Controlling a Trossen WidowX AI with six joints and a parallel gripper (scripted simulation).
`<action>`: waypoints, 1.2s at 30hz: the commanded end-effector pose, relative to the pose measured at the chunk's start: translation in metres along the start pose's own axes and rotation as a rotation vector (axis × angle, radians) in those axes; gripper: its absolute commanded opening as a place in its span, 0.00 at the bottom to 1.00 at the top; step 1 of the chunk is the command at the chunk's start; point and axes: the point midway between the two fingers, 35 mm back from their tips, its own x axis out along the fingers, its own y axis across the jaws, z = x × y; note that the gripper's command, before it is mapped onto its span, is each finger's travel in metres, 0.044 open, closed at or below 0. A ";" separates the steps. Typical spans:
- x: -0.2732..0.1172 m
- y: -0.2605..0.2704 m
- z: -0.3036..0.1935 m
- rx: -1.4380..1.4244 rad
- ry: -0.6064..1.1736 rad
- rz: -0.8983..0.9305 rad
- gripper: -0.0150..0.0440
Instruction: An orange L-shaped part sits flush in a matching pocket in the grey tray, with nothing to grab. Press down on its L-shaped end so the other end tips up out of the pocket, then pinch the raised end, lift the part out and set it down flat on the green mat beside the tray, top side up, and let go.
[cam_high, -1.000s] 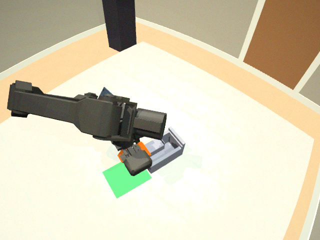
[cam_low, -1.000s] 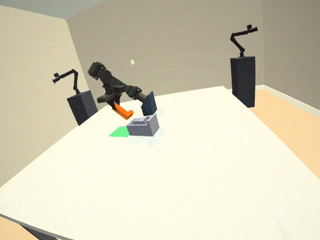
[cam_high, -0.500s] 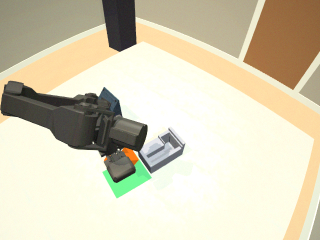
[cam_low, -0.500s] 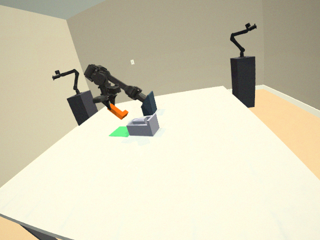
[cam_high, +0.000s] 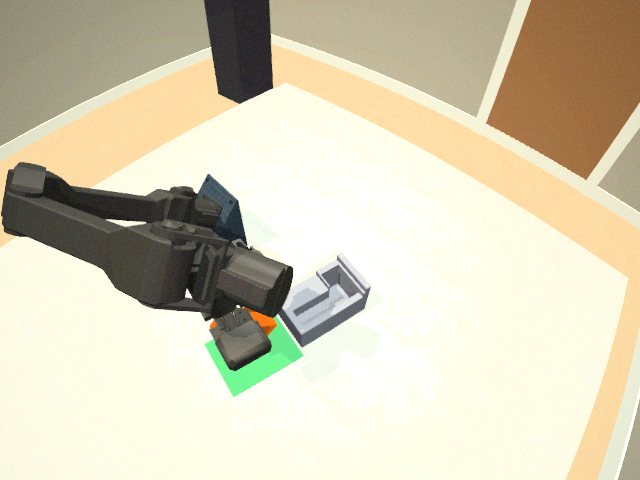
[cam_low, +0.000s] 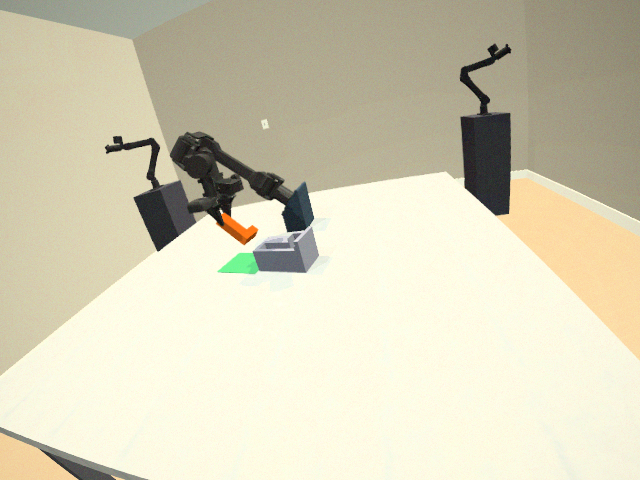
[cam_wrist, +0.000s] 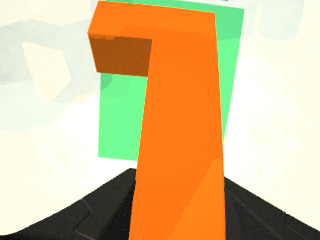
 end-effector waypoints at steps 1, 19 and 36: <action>0.007 0.001 -0.001 -0.005 0.005 -0.001 0.25; 0.036 0.001 -0.001 -0.005 0.006 -0.002 0.25; 0.063 0.001 -0.002 -0.004 0.007 -0.003 0.25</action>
